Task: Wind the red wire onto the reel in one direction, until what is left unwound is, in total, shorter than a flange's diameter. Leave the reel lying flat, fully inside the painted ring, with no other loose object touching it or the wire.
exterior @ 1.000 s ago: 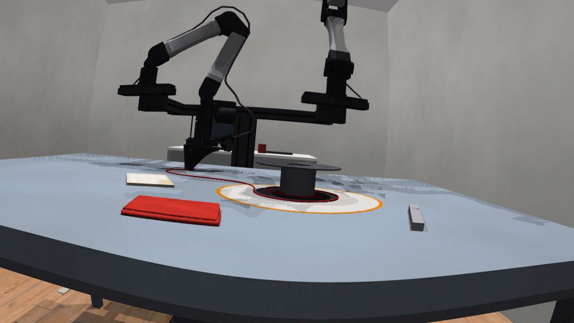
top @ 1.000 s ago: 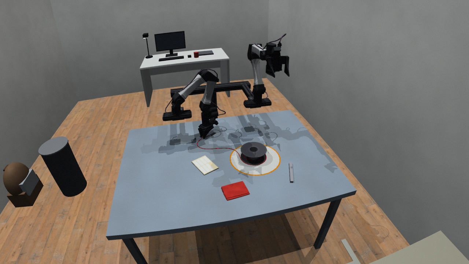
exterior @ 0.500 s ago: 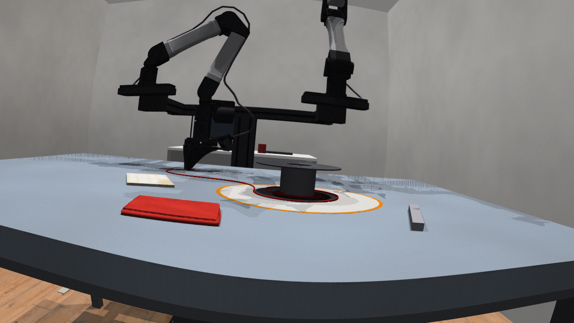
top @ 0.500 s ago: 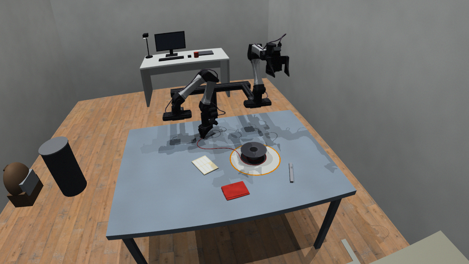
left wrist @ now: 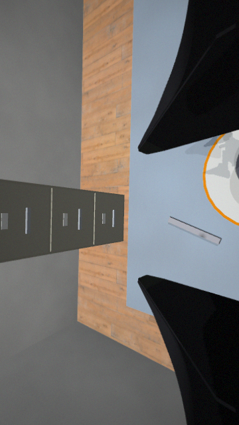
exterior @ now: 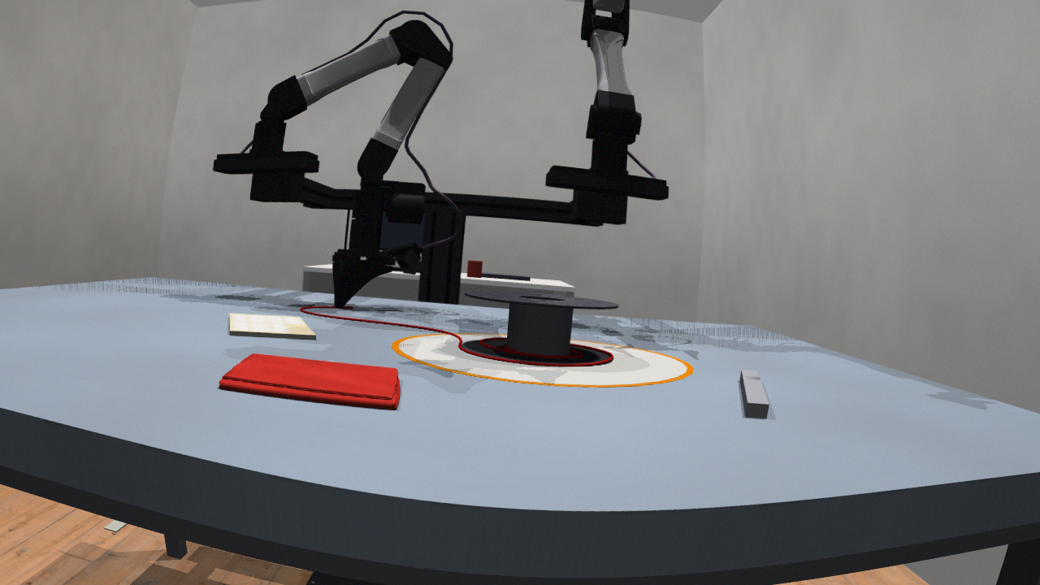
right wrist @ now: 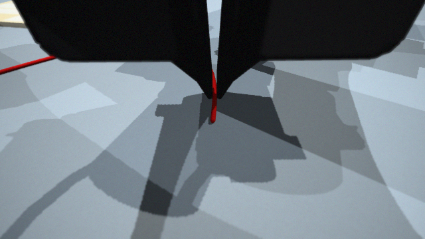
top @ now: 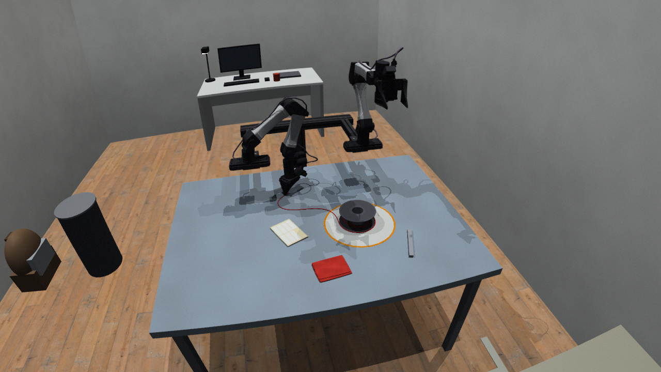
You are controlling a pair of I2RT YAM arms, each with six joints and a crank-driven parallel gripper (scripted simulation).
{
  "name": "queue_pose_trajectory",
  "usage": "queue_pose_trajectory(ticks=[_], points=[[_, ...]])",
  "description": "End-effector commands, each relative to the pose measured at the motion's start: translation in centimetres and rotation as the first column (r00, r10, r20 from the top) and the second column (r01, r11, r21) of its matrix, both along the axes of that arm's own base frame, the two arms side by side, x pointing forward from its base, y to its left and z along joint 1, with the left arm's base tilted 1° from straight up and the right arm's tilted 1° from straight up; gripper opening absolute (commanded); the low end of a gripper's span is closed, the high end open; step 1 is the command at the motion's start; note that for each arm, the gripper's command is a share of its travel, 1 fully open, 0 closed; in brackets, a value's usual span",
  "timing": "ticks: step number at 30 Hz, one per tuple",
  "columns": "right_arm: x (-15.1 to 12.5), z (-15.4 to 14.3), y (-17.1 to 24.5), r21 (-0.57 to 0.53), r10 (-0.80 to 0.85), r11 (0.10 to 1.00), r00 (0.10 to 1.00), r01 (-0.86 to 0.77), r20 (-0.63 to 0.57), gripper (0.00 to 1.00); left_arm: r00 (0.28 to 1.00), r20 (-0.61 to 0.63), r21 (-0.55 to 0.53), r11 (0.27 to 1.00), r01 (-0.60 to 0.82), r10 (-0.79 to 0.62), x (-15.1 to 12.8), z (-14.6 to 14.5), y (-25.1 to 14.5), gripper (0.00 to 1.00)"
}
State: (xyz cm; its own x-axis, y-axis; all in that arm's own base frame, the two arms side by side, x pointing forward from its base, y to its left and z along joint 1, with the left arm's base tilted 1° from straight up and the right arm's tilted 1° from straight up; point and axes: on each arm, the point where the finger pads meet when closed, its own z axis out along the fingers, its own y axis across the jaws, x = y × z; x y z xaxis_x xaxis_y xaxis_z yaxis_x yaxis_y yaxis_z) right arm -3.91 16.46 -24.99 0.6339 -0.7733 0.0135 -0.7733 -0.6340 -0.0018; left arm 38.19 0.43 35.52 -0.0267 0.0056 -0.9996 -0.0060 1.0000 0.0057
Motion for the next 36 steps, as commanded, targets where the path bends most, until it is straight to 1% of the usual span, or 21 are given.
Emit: queue_pose_trajectory(ticks=[1,2,19,25,27,36], points=[[0.2,-0.3,-0.2,0.001,0.004,1.0,1.0,-0.004,-0.001,0.01,1.0,0.027,-0.006,1.0,0.006,-0.006,0.1,0.5,-0.4,1.0],[0.2,-0.3,-0.2,0.001,0.004,1.0,1.0,-0.004,-0.001,0.0,1.0,0.027,-0.006,1.0,0.006,-0.006,0.1,0.5,-0.4,1.0],[0.0,0.1,-0.3,0.001,0.004,1.0,1.0,-0.004,-0.001,0.0,1.0,0.027,-0.006,1.0,0.006,-0.006,0.1,0.5,-0.4,1.0],[-0.3,1.5,-0.2,0.001,0.004,1.0,1.0,-0.004,-0.001,0.0,1.0,0.027,-0.006,1.0,0.006,-0.006,0.1,0.5,-0.4,1.0],[-0.3,1.5,-0.2,0.001,0.004,1.0,1.0,-0.004,-0.001,0.0,1.0,0.027,-0.006,1.0,0.006,-0.006,0.1,0.5,-0.4,1.0],[-0.9,3.9,1.1,0.001,0.004,1.0,1.0,-0.004,-0.001,0.0,1.0,0.027,-0.006,1.0,0.006,-0.006,0.1,0.5,-0.4,1.0]])
